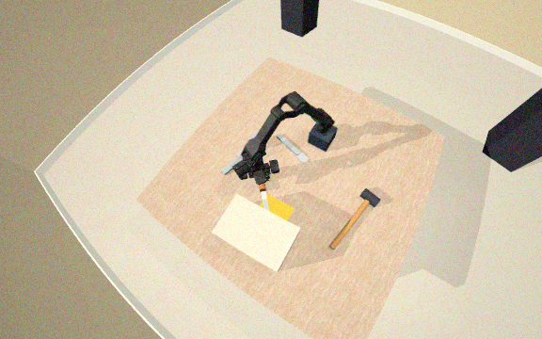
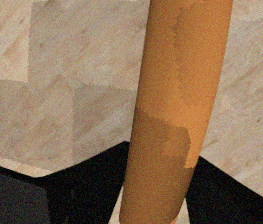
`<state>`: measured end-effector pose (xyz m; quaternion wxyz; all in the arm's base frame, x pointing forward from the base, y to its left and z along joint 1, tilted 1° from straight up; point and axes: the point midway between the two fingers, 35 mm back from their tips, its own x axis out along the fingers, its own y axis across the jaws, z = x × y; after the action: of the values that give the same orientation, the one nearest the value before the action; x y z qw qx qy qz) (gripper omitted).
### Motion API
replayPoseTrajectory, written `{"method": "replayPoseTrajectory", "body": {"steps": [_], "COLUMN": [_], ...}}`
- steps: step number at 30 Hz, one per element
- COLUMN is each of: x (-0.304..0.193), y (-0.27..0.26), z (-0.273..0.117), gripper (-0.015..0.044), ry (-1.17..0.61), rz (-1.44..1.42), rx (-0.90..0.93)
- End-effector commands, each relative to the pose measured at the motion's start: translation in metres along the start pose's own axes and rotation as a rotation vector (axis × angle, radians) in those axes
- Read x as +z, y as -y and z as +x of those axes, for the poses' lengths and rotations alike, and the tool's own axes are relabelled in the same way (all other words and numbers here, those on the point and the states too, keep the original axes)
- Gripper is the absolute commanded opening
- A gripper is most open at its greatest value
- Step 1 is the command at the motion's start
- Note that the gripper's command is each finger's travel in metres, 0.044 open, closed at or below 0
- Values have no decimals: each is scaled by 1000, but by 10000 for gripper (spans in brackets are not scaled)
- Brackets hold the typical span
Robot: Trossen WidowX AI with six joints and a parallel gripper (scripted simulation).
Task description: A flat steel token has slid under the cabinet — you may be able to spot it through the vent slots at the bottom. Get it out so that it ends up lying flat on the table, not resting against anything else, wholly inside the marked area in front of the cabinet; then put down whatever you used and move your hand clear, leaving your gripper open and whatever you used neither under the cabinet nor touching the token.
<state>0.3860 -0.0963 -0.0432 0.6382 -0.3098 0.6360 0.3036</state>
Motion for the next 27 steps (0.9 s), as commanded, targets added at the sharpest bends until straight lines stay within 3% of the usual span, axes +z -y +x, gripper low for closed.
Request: {"method": "replayPoseTrajectory", "body": {"steps": [1, 27], "x": [7, 7], "y": [1, -19], "z": [0, 2], "gripper": [0, 0], "ry": [0, 0], "rz": [0, 0], "rx": [-3, -1]}}
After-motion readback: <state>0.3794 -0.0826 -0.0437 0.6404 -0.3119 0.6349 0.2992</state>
